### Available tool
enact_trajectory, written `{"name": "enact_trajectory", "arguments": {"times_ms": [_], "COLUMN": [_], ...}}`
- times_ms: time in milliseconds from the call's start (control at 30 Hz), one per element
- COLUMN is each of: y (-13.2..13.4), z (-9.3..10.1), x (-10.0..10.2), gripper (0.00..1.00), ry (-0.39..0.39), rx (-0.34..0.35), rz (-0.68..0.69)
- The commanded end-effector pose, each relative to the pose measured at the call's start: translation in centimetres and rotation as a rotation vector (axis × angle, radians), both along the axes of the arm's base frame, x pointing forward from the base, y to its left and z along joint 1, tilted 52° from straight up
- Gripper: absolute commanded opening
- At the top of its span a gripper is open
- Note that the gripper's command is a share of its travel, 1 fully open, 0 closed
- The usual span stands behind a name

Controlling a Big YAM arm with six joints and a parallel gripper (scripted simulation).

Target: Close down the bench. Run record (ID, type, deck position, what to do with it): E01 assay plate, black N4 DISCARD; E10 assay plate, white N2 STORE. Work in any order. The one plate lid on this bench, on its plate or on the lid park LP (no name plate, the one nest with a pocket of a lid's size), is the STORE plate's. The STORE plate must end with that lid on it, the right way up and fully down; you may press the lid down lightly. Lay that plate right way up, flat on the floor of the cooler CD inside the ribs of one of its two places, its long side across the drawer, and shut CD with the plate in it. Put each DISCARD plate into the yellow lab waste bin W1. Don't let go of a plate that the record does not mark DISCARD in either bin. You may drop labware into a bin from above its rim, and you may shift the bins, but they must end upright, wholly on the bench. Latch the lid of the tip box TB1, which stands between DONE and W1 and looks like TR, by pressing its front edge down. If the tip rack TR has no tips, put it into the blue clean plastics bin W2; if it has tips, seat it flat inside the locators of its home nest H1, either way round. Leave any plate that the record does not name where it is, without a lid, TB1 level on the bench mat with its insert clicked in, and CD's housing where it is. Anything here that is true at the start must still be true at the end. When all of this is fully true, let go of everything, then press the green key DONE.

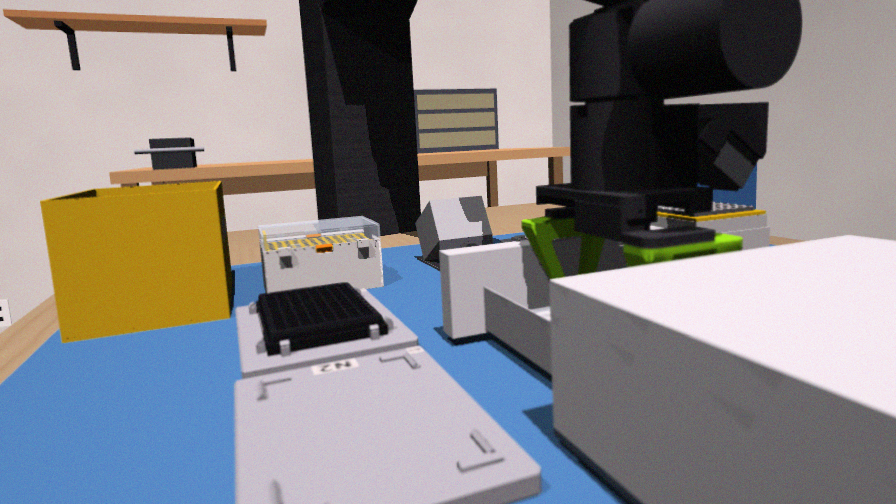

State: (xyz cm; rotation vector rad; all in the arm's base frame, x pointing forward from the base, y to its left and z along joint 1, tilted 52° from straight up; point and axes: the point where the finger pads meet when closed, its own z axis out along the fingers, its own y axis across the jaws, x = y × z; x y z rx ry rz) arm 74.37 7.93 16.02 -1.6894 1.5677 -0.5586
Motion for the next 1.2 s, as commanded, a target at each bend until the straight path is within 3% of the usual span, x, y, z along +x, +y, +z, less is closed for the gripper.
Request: {"name": "enact_trajectory", "arguments": {"times_ms": [0, 333, 433, 567, 1167], "y": [0.1, 0.0, -0.5, -1.1, -1.4], "z": [1.0, 1.0, 4.5, 3.4, 4.5], "x": [1.2, 1.1, 0.5, -0.6, -2.2], "gripper": [1.00, 1.00, 1.00, 1.00, 1.00], "ry": [-0.022, -0.019, -0.060, -0.033, -0.035], "rx": [0.008, 0.008, 0.008, 0.004, -0.002], "rz": [-0.002, -0.003, -0.005, -0.009, -0.002]}}
